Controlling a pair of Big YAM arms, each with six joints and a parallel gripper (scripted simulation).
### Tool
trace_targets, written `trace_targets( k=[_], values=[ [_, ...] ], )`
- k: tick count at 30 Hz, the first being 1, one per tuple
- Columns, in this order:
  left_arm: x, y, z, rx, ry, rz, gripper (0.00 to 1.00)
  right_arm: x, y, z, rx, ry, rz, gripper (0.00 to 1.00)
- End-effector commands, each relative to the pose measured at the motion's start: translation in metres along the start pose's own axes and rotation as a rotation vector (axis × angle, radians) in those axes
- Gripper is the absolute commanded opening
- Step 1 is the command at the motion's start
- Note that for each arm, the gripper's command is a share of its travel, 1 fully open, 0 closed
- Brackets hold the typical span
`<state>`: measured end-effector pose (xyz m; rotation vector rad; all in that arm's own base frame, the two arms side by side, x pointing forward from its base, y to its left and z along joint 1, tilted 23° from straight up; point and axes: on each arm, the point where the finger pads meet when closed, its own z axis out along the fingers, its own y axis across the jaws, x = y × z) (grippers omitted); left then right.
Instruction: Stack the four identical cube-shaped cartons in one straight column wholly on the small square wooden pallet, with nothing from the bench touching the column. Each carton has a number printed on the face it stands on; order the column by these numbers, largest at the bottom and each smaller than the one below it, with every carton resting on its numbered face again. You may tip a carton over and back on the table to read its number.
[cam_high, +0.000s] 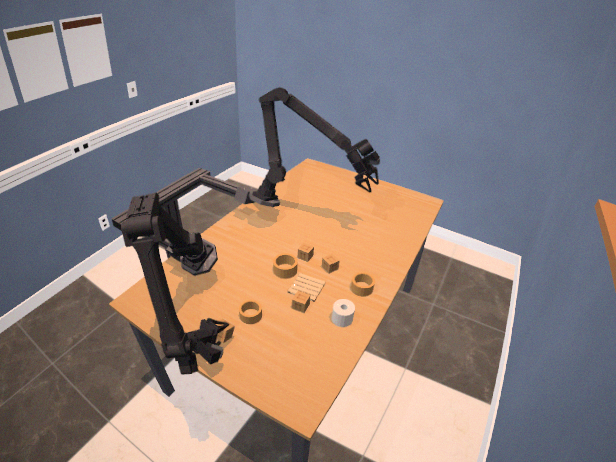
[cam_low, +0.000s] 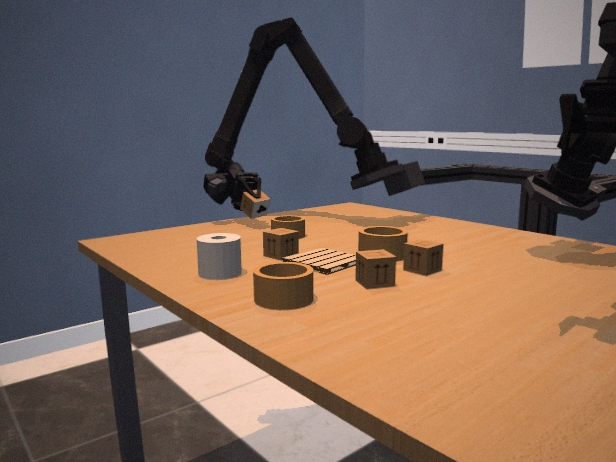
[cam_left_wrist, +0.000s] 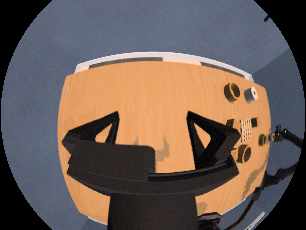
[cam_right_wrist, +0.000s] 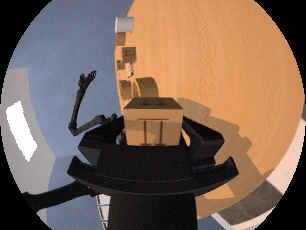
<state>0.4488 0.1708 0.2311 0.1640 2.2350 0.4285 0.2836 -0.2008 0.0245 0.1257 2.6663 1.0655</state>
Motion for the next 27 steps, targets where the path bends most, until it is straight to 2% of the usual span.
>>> trace_targets(
  k=[1,3,5,9,13,17,20,22,24,27],
  values=[
    [-0.020,0.006,-0.003,-0.009,-0.029,0.016,1.00,-0.010,0.010,-0.009,0.166,-0.070,0.063,0.50],
    [-0.020,0.006,-0.003,-0.009,-0.029,0.016,1.00,-0.011,0.011,-0.010,0.261,-0.116,0.081,0.50],
    [-0.020,0.006,-0.003,-0.009,-0.029,0.016,1.00,-0.011,0.011,-0.010,0.261,-0.116,0.081,0.50],
    [-0.020,0.006,-0.003,-0.009,-0.029,0.016,1.00,-0.013,0.012,-0.010,0.429,-0.206,0.138,0.50],
    [-0.020,0.006,-0.003,-0.009,-0.029,0.016,1.00,-0.014,0.015,-0.009,0.633,-0.305,0.172,0.50],
    [-0.020,0.006,-0.003,-0.009,-0.029,0.016,1.00,-0.016,0.019,-0.004,0.784,-0.382,0.183,0.50],
    [-0.020,0.006,-0.003,-0.009,-0.029,0.016,1.00,-0.015,0.019,-0.003,0.897,-0.415,0.190,0.50],
    [-0.020,0.006,-0.003,-0.009,-0.029,0.016,1.00,-0.015,0.019,-0.003,0.897,-0.415,0.190,0.50],
    [-0.020,0.006,-0.003,-0.009,-0.029,0.016,1.00,-0.010,0.012,-0.002,0.987,-0.410,0.208,0.50],
    [-0.020,0.006,-0.003,-0.009,-0.029,0.016,1.00,-0.005,0.007,0.001,1.067,-0.404,0.218,0.50]
  ],
)
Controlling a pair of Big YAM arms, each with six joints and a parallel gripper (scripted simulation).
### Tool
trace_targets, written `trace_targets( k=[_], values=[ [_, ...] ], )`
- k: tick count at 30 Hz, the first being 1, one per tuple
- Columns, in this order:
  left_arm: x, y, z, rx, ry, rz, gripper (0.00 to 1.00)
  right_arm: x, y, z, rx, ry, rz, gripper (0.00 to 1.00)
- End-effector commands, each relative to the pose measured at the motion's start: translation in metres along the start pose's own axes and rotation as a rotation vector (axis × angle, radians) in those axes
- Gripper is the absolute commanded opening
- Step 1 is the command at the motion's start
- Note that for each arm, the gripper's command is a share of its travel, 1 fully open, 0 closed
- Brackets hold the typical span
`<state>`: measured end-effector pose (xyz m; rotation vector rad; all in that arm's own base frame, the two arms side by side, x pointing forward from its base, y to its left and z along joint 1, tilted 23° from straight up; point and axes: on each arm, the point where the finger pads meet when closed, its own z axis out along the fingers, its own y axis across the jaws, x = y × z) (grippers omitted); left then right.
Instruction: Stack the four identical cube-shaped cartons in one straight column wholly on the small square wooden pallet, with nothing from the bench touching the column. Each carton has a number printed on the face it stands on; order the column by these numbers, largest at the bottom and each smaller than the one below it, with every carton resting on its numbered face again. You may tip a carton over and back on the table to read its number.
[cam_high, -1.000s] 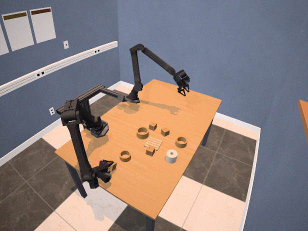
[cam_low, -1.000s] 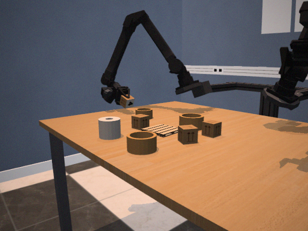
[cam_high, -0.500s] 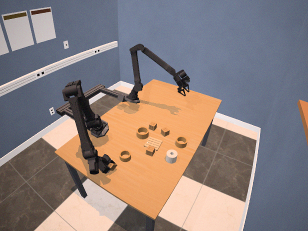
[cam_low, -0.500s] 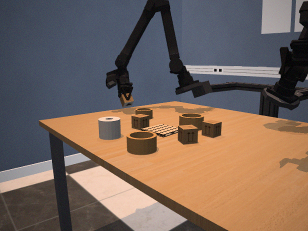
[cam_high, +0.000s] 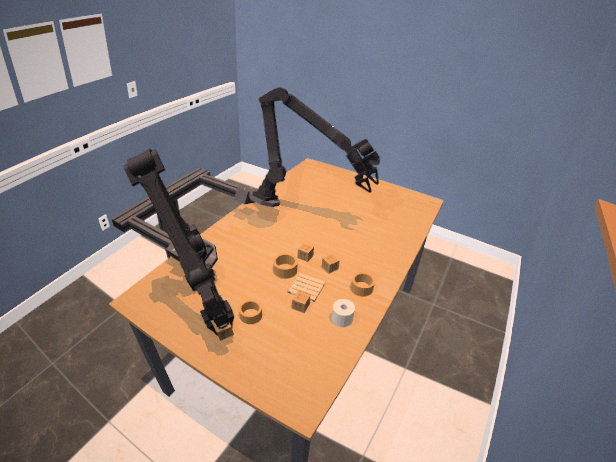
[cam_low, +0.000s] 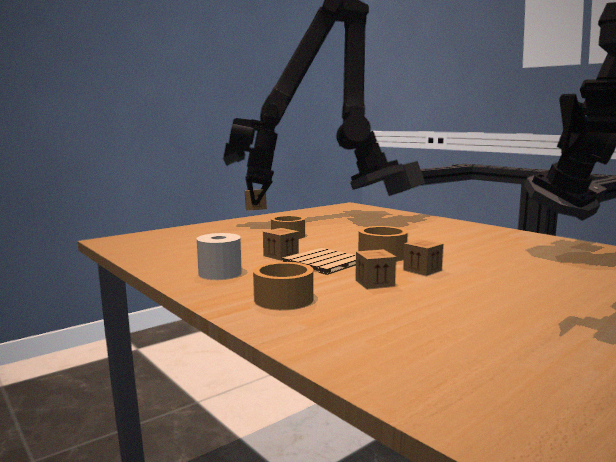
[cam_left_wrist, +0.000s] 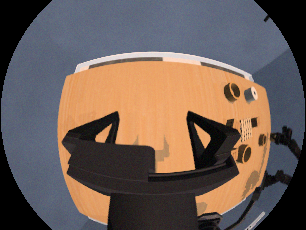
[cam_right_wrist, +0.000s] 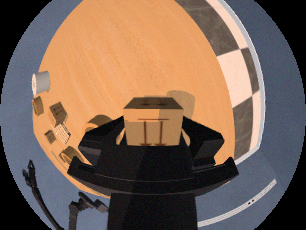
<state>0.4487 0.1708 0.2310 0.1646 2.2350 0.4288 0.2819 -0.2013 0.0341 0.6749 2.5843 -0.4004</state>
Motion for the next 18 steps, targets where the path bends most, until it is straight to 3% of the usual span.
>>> trace_targets(
  k=[1,7,14,18],
  values=[
    [-0.020,0.006,-0.003,-0.009,-0.029,0.016,1.00,-0.001,0.008,0.005,0.041,-0.022,0.049,0.50],
    [-0.020,0.006,-0.003,-0.009,-0.029,0.016,1.00,-0.009,0.001,-0.001,0.117,-0.059,0.028,0.50],
    [-0.020,0.006,-0.003,-0.009,-0.029,0.016,1.00,-0.016,-0.006,0.002,0.121,-0.058,0.043,0.50],
    [-0.020,0.006,-0.003,-0.009,-0.029,0.016,1.00,-0.005,-0.006,0.012,0.120,-0.043,0.039,0.50]
  ],
)
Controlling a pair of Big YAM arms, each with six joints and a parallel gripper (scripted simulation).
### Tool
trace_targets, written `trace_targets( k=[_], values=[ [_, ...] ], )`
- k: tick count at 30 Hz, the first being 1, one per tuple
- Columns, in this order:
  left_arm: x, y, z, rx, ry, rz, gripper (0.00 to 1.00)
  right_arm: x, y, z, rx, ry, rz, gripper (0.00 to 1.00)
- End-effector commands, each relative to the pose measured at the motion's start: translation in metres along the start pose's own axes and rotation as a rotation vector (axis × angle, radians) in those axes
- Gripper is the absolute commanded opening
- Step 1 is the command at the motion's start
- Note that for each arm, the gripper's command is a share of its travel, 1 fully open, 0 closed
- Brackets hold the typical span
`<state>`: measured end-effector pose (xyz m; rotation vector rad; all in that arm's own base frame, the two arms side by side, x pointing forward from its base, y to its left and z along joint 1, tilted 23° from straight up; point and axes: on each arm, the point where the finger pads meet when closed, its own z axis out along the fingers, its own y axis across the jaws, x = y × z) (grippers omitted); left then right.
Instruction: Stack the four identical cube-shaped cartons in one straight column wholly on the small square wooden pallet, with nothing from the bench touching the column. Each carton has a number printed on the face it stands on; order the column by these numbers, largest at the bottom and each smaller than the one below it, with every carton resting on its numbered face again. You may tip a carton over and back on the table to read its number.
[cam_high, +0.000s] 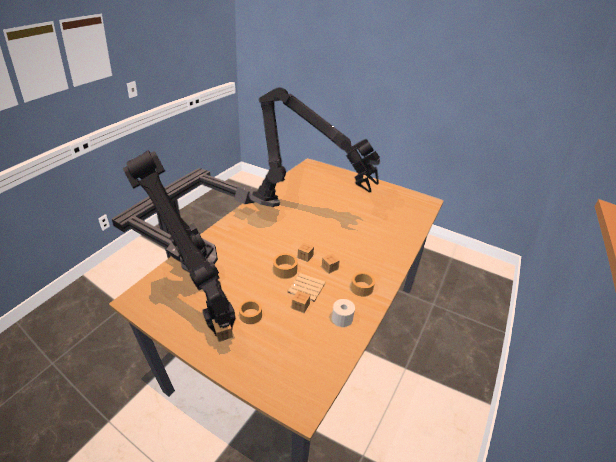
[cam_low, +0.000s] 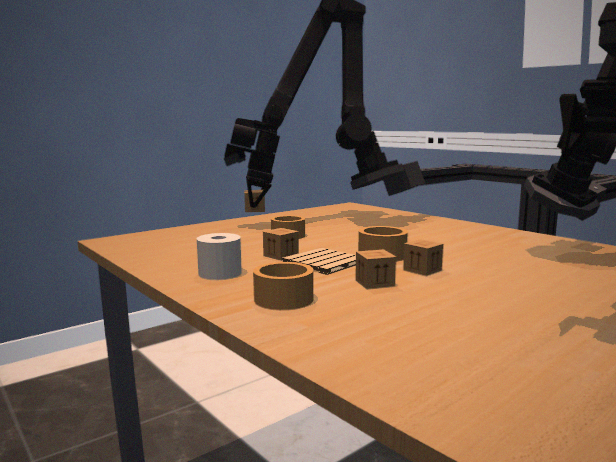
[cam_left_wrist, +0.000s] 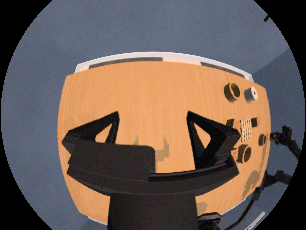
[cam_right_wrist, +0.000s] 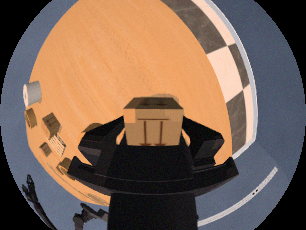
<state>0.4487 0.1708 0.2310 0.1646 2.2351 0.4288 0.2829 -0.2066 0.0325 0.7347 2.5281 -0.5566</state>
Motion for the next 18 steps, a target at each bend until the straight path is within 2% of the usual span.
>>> trace_targets(
  k=[1,3,6,18],
  values=[
    [-0.020,0.006,-0.003,-0.009,-0.029,0.016,1.00,0.000,-0.001,0.011,0.001,-0.002,0.005,0.50],
    [-0.020,0.006,-0.003,-0.009,-0.029,0.016,1.00,0.008,0.000,0.016,0.000,0.008,-0.003,0.50],
    [-0.020,0.006,-0.003,-0.009,-0.029,0.016,1.00,0.002,0.000,0.021,0.000,-0.005,-0.001,0.50],
    [-0.020,0.006,-0.003,-0.009,-0.029,0.016,1.00,0.010,0.002,0.034,-0.002,0.001,-0.005,0.50]
  ],
)
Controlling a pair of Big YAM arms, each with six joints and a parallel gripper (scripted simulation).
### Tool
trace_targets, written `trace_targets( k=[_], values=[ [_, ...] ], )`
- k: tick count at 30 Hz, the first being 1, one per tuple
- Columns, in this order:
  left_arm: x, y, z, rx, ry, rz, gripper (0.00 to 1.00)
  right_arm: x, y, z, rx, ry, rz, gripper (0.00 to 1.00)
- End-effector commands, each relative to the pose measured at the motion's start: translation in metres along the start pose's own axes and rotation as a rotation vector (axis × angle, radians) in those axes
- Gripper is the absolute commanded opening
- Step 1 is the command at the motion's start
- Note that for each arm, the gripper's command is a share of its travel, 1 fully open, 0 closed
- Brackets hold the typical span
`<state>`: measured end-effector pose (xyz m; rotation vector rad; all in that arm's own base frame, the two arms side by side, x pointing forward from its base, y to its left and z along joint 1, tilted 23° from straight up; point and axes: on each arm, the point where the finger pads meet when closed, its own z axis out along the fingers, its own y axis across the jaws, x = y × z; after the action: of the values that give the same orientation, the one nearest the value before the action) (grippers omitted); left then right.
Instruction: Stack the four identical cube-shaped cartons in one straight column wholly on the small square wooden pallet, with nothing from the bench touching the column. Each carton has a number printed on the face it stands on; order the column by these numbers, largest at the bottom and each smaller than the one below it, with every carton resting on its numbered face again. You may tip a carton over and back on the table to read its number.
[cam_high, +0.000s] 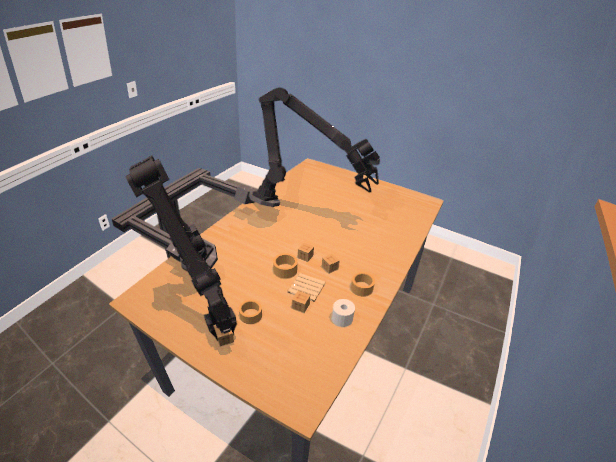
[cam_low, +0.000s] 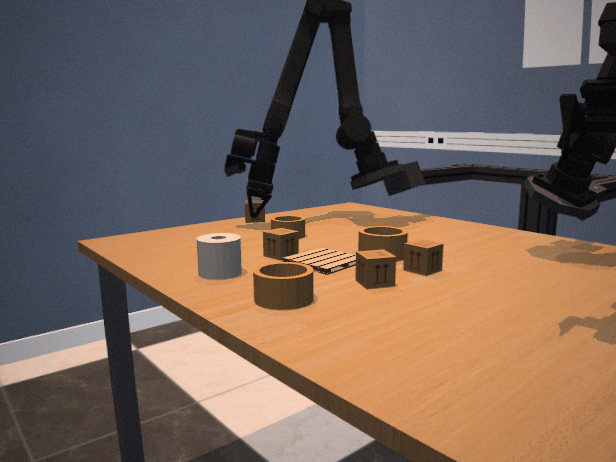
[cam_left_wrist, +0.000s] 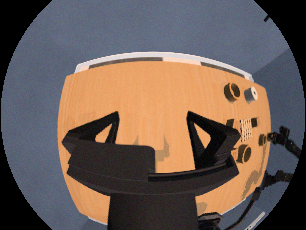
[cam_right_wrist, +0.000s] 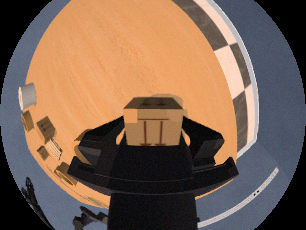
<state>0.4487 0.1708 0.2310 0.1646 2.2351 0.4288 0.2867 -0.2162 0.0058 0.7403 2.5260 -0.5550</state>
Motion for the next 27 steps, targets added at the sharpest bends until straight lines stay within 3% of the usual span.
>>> trace_targets(
  k=[1,27],
  values=[
    [-0.020,0.006,-0.003,-0.009,-0.029,0.016,1.00,0.000,0.002,0.006,-0.004,-0.004,-0.013,0.50],
    [-0.020,0.006,-0.003,-0.009,-0.029,0.016,1.00,0.006,0.001,0.017,-0.002,0.001,-0.009,0.50]
  ],
)
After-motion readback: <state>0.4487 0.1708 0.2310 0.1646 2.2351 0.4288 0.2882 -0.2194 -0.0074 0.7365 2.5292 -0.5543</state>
